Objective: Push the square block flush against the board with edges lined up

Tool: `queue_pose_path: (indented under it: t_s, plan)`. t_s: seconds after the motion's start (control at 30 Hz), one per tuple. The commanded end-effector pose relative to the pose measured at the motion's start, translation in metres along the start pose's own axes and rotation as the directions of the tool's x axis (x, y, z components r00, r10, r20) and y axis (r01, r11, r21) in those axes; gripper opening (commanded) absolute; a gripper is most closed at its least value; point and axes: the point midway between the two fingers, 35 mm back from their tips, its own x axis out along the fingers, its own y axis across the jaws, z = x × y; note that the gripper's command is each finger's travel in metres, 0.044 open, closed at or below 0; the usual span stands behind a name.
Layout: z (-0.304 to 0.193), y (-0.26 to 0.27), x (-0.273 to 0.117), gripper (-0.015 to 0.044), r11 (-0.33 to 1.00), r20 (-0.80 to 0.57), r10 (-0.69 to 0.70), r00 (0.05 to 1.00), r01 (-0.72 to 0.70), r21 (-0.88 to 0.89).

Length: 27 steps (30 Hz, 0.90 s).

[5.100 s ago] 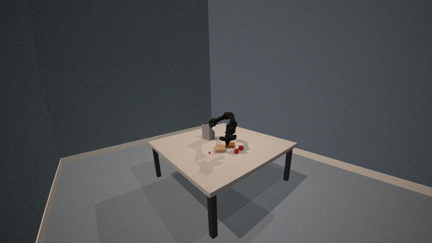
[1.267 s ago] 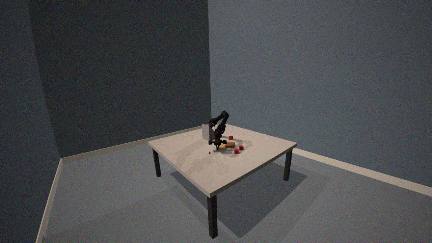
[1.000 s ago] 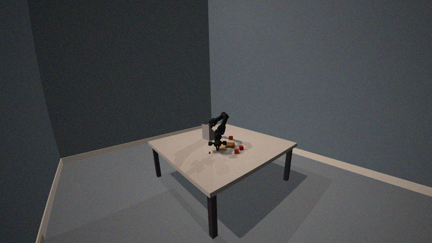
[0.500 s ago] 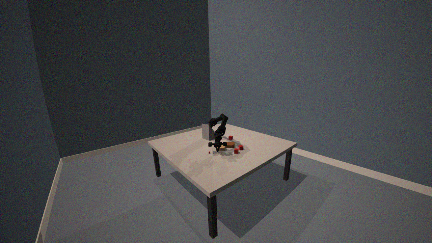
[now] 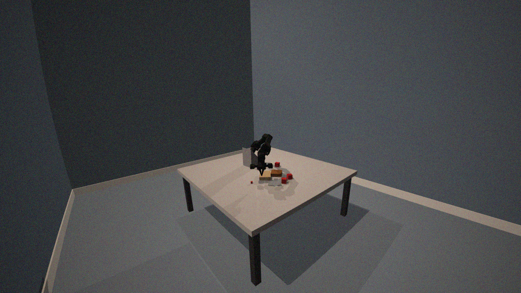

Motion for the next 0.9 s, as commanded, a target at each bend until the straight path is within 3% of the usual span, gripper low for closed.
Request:
queue_pose_path:
  t_s: [0.0, 0.27, 0.43, 0.87]
  plan:
    - [-0.005, -0.001, 0.004, 0.0, 1.0, -0.018, -0.011, 1.0, 0.011, 0.0]
    - [-0.023, -0.006, 0.007, 0.0, 0.999, -0.018, -0.011, 1.0, 0.012, 0.036]
    - [-0.025, -0.007, 0.059, 0.0, 0.999, -0.02, -0.009, 1.0, 0.01, 0.04]
    - [-0.031, -0.006, 0.059, 0.0, 0.999, -0.02, -0.009, 1.0, 0.01, 0.041]
